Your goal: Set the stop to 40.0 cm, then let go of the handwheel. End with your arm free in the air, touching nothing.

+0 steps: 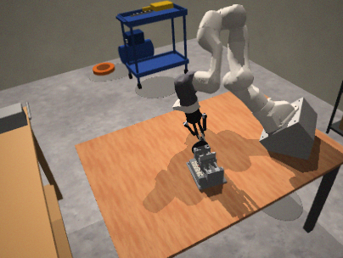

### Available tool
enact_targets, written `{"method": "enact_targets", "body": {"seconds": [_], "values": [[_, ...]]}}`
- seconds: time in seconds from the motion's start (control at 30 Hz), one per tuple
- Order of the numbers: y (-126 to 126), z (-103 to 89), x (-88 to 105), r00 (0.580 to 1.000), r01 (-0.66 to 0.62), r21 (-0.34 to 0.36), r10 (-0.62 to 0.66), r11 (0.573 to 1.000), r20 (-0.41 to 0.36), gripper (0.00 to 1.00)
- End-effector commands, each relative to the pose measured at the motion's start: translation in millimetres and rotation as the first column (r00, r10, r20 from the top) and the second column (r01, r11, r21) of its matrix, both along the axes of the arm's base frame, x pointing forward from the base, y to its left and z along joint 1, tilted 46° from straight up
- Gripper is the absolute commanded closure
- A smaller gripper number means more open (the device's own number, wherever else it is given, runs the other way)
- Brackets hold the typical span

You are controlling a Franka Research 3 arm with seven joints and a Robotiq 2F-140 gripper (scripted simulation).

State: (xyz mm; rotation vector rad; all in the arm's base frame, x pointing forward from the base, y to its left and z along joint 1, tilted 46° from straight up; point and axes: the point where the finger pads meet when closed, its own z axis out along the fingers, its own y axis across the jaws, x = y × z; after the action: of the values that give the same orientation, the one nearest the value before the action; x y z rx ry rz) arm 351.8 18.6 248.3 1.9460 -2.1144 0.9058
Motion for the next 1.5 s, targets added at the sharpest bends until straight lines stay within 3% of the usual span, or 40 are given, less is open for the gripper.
{"method": "enact_targets", "body": {"seconds": [0.0, 1.47], "values": [[1, 0.7, -1.3, 1.000, 0.000, 0.002, 0.000, 1.000, -0.006, 0.96], [6, 14.6, 11.3, 1.000, 0.000, 0.002, 0.000, 1.000, -0.006, 0.96]]}}
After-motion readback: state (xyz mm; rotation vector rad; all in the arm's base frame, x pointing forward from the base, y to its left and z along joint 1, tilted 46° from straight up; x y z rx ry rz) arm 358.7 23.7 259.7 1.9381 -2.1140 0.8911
